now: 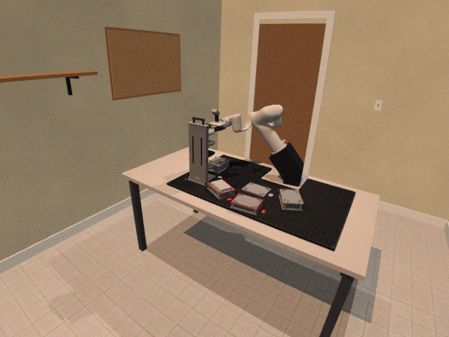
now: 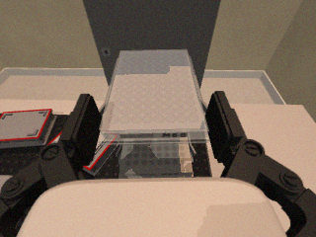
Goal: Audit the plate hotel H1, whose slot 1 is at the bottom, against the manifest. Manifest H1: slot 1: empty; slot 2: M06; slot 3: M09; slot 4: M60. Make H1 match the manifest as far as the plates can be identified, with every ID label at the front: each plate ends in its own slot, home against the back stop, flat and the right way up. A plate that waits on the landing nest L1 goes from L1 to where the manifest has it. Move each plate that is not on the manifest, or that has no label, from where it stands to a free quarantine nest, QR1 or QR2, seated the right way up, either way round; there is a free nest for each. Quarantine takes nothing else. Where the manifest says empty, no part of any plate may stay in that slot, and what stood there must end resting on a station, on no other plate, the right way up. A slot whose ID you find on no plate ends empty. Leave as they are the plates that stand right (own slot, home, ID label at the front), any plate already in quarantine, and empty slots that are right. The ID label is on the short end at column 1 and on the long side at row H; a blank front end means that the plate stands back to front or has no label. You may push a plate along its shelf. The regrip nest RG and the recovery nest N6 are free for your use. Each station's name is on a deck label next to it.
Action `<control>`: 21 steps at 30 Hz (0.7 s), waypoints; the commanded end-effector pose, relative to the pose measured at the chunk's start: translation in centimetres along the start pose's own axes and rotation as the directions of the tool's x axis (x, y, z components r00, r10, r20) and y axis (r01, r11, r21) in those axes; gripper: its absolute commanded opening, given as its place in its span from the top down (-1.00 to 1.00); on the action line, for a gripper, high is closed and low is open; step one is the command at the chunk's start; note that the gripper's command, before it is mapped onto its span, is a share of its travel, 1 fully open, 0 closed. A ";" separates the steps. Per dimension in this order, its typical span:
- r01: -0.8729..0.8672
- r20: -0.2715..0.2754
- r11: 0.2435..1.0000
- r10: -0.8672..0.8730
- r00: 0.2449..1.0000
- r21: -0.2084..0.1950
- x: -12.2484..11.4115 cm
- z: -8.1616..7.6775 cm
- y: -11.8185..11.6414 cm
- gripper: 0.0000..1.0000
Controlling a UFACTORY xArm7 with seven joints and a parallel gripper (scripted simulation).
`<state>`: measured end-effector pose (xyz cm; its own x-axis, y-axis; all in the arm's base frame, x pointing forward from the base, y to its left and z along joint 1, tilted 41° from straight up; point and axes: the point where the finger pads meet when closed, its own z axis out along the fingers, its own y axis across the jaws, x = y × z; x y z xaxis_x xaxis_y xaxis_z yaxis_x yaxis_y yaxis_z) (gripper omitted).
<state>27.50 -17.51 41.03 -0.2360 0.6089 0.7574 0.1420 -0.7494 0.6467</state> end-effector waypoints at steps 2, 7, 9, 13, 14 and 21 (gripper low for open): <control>0.002 0.001 1.000 -0.002 1.000 0.001 0.1 0.0 0.0 -1.00; 0.002 0.001 1.000 -0.002 1.000 0.001 0.1 0.0 0.0 -1.00; 0.002 0.001 1.000 -0.002 1.000 0.001 0.1 0.0 0.0 -1.00; 0.002 0.001 1.000 -0.002 1.000 0.001 0.1 0.0 0.0 -1.00; 0.002 0.001 1.000 -0.002 1.000 0.001 0.1 0.0 0.0 -1.00; 0.002 0.001 1.000 -0.002 1.000 0.000 0.0 -0.8 0.0 -1.00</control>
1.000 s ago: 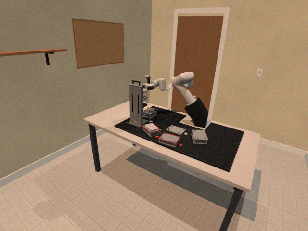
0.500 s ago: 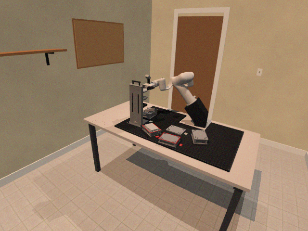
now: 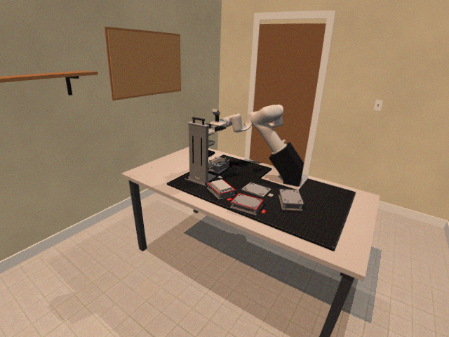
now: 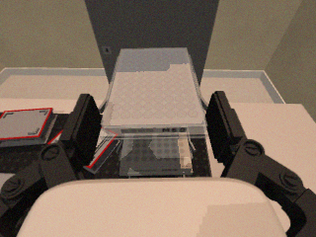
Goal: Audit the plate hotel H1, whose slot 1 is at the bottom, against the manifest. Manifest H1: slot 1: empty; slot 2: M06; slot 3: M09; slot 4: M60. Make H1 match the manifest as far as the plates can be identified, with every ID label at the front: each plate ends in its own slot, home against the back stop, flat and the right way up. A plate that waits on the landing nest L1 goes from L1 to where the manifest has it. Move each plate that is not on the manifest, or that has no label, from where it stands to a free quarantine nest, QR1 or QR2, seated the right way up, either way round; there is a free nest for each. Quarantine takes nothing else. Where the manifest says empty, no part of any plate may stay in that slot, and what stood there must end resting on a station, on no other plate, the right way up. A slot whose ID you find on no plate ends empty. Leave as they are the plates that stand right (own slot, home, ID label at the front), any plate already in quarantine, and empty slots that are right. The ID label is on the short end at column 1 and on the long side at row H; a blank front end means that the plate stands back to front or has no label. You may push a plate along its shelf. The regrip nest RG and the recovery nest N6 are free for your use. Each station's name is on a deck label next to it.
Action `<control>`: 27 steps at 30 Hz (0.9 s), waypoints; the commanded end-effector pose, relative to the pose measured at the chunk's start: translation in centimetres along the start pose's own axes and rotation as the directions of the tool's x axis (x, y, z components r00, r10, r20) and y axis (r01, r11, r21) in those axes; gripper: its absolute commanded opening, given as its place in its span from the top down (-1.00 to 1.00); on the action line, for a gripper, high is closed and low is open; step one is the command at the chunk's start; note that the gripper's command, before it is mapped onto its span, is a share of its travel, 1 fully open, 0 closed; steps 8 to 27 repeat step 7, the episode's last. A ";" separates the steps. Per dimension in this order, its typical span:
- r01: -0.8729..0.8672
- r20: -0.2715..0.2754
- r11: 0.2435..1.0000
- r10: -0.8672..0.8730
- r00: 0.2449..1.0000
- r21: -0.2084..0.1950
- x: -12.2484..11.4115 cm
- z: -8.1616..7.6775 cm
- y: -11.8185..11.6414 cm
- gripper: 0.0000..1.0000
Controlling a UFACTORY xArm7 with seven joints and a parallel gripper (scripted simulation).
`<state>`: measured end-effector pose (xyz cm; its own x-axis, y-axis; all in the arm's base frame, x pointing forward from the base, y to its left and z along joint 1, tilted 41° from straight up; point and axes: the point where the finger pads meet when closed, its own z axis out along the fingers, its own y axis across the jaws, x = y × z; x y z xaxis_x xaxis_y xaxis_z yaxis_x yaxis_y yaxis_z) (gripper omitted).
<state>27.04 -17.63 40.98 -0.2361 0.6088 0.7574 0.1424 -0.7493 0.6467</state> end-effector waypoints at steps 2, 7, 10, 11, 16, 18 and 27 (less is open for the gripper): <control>0.002 0.001 1.000 -0.002 1.000 0.000 0.0 -0.7 0.0 -1.00; 0.002 0.001 1.000 -0.002 1.000 0.000 0.0 -0.8 0.0 -1.00; 0.002 0.001 1.000 -0.002 1.000 0.000 0.0 -0.8 0.0 -1.00; 0.002 0.001 1.000 -0.002 1.000 0.000 0.0 -0.8 0.0 -1.00; 0.002 0.001 1.000 -0.002 1.000 0.000 0.0 -0.8 0.0 -1.00; 0.002 0.001 1.000 -0.002 1.000 0.000 0.0 -0.8 0.0 -1.00; 0.002 0.001 1.000 -0.002 1.000 0.000 0.0 -0.8 0.0 -1.00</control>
